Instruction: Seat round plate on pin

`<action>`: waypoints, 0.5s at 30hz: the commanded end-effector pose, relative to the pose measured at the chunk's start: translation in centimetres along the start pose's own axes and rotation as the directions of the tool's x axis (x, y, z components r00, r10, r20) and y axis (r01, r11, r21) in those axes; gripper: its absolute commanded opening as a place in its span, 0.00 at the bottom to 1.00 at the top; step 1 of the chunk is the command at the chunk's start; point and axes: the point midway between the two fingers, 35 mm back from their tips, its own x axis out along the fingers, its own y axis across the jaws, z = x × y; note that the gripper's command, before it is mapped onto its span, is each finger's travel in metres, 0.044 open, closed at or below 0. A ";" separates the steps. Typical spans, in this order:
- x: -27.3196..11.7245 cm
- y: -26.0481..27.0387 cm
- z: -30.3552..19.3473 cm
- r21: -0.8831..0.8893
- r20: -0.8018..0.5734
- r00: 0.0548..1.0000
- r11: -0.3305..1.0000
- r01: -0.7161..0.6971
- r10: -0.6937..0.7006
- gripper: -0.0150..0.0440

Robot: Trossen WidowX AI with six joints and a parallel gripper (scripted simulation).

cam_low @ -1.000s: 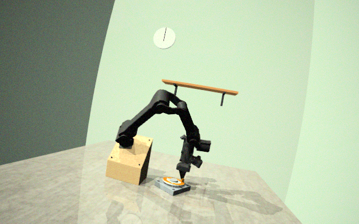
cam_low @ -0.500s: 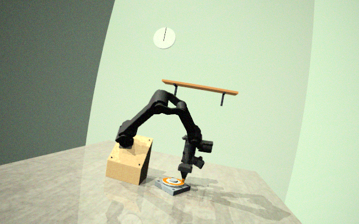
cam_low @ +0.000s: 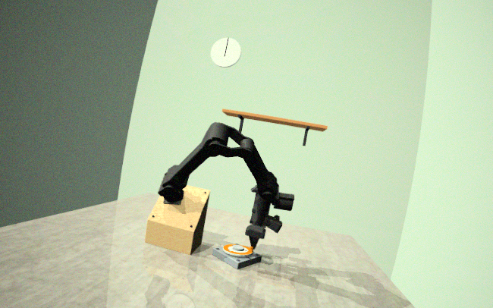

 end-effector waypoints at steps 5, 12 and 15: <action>-0.2 -1.2 0.2 0.005 0.005 1.000 1.000 0.003 -0.003 0.25; -0.3 -1.9 0.1 0.005 0.005 1.000 1.000 0.003 -0.003 0.25; -0.3 -2.1 0.1 0.005 0.005 1.000 1.000 0.003 -0.003 0.25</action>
